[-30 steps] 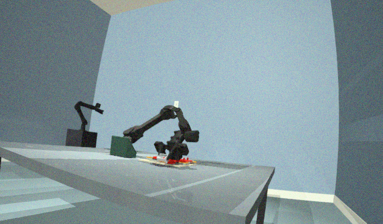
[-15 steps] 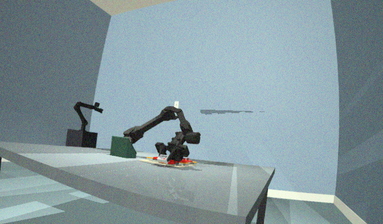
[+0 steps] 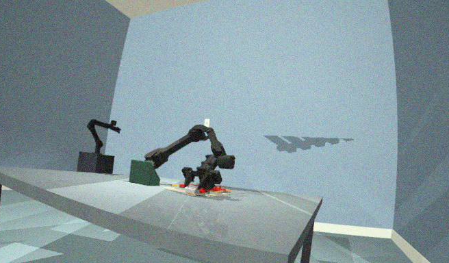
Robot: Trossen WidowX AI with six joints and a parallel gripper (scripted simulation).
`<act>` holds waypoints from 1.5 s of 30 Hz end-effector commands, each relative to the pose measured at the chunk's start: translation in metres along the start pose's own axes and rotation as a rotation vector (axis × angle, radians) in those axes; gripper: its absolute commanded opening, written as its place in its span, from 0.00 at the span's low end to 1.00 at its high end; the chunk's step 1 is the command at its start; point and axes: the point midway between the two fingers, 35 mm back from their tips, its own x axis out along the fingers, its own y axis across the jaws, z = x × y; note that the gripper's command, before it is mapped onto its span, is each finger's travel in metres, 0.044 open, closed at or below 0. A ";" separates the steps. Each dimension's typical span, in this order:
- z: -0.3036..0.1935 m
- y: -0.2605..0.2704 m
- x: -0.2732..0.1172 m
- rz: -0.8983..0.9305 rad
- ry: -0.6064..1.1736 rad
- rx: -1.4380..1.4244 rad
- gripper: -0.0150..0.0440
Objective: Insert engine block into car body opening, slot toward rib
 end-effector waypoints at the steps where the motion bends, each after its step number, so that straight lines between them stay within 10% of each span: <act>1: 0.000 0.000 0.001 0.001 -0.001 -0.002 1.00; 45: -0.007 0.000 -0.038 0.055 -0.079 0.145 1.00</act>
